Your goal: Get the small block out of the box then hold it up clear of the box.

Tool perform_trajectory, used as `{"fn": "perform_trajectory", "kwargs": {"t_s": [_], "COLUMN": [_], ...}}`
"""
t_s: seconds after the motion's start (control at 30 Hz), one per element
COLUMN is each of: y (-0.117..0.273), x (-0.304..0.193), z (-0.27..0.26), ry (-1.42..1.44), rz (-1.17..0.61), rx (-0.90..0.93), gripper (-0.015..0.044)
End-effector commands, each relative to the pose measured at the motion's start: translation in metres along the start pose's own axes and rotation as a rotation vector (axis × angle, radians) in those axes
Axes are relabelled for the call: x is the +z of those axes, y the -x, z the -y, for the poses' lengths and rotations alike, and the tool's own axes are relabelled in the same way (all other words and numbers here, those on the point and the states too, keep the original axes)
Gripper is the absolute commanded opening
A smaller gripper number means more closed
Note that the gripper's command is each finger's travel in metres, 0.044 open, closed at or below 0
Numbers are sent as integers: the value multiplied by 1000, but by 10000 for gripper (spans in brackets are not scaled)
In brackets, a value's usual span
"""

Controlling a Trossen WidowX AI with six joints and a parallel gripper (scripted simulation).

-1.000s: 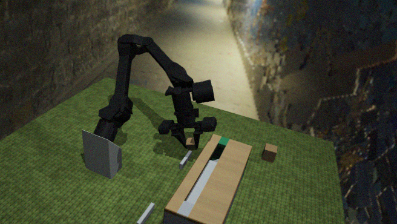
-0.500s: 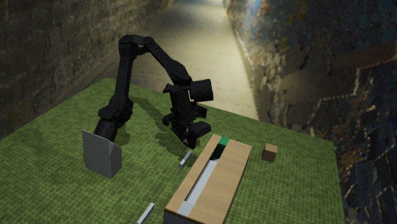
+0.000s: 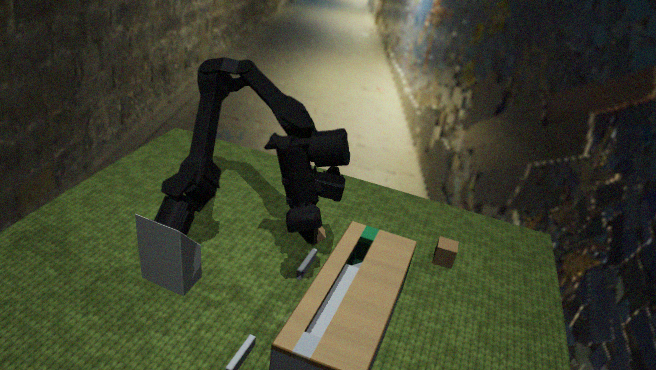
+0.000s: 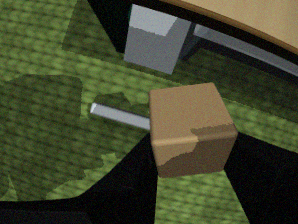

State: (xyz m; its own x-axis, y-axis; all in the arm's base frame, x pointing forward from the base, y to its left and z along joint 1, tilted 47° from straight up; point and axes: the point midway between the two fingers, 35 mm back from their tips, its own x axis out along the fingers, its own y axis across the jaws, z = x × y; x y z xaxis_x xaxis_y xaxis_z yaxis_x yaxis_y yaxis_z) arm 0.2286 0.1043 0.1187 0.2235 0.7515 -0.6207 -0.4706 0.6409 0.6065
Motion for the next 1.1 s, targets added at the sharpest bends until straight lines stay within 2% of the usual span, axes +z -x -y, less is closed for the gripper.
{"fn": "perform_trajectory", "kwargs": {"t_s": [0.0,1.07], "y": [4,31], "x": [1,-3], "z": [0,5], "ry": [-148,-1522], "rz": [7,-13], "rx": [10,115], "gripper": [0,0]}}
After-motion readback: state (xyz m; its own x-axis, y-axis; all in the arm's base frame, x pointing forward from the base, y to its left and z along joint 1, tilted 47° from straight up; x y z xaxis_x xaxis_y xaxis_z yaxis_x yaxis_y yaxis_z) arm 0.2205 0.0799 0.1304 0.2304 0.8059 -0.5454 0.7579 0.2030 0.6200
